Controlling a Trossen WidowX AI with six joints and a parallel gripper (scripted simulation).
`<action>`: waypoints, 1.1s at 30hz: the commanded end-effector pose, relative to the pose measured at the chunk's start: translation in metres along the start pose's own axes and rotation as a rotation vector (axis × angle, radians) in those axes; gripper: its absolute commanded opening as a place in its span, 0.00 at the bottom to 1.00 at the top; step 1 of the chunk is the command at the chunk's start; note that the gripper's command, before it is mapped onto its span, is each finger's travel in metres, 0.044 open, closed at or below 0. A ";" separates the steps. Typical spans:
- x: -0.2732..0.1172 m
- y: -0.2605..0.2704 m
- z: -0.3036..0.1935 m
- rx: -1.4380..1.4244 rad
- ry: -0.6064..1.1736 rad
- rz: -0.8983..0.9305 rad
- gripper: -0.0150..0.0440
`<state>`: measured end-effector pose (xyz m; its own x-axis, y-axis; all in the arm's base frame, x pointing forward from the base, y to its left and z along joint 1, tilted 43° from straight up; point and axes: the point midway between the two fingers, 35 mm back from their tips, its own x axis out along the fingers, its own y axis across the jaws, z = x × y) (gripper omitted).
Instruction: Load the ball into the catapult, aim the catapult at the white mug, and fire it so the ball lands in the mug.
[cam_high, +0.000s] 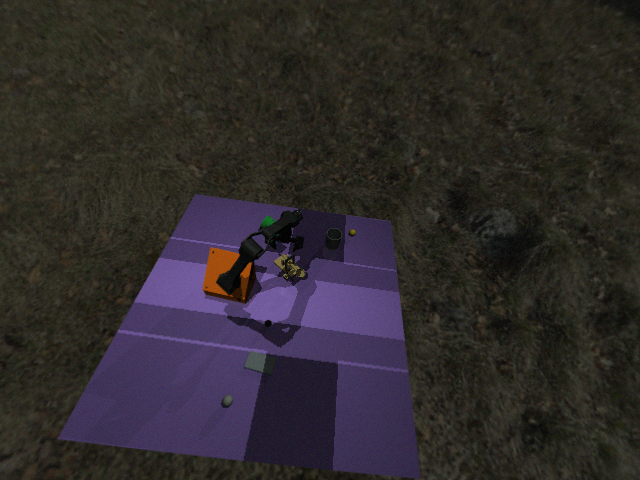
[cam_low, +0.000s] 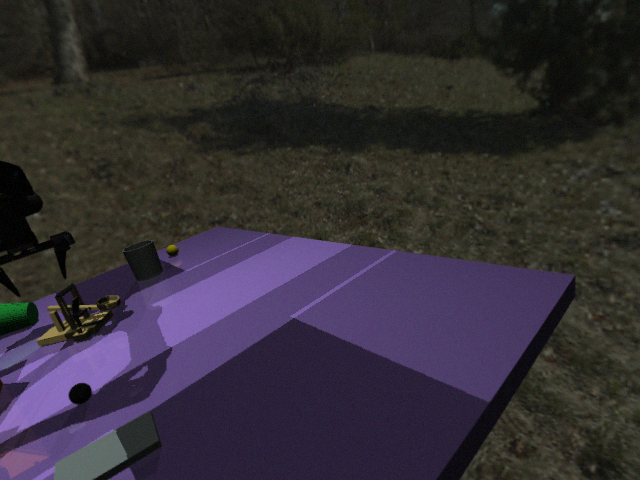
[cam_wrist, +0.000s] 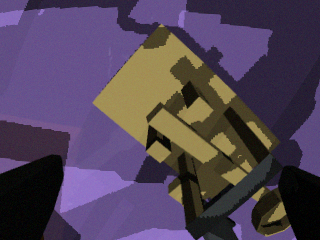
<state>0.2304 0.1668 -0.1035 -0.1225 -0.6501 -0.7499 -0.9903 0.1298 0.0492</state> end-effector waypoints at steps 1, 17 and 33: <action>-0.002 0.000 0.001 -0.130 -0.003 -0.001 1.00; -0.004 0.001 0.000 -0.685 -0.003 -0.005 1.00; 0.042 0.001 0.000 -0.897 -0.002 -0.005 1.00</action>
<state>0.2258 0.1437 -0.1304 -0.1245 -0.6477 -0.7517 -0.6878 -0.4897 0.5358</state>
